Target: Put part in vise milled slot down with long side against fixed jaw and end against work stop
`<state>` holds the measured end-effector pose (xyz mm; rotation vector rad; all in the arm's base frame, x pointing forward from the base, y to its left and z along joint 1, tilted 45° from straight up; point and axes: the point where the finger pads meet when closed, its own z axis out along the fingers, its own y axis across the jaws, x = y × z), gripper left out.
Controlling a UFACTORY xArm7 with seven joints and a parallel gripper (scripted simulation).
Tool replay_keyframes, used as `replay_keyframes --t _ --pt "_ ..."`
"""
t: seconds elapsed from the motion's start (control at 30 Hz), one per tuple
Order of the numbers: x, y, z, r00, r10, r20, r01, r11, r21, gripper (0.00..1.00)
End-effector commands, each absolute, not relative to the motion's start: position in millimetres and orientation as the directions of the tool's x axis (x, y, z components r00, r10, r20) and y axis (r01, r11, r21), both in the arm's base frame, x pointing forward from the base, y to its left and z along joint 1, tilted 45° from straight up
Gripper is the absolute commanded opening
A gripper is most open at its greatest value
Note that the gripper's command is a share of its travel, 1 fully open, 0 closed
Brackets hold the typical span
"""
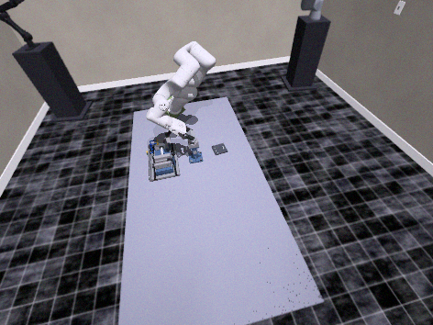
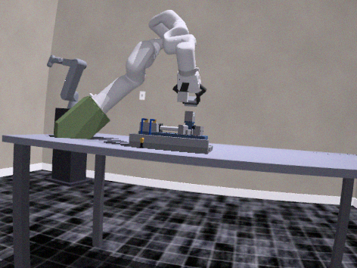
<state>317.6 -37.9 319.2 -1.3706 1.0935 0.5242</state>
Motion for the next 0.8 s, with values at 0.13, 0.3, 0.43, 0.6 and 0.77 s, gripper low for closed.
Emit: replay_keyframes --t 0.13,0.3,0.43,0.6,0.77 --pt "323 -35 314 0.450 -0.287 -0.846 -0.837 0.194 -0.511 0.00" --pt "325 -33 311 0.450 -0.287 -0.846 -0.837 0.194 -0.511 0.00" --pt "327 -31 308 0.450 -0.287 -0.846 -0.837 0.194 -0.511 0.00" --pt "330 -29 304 0.450 -0.287 -0.846 -0.837 0.194 -0.511 0.00" --pt "333 -27 301 0.450 -0.287 -0.846 -0.837 0.194 -0.511 0.00"
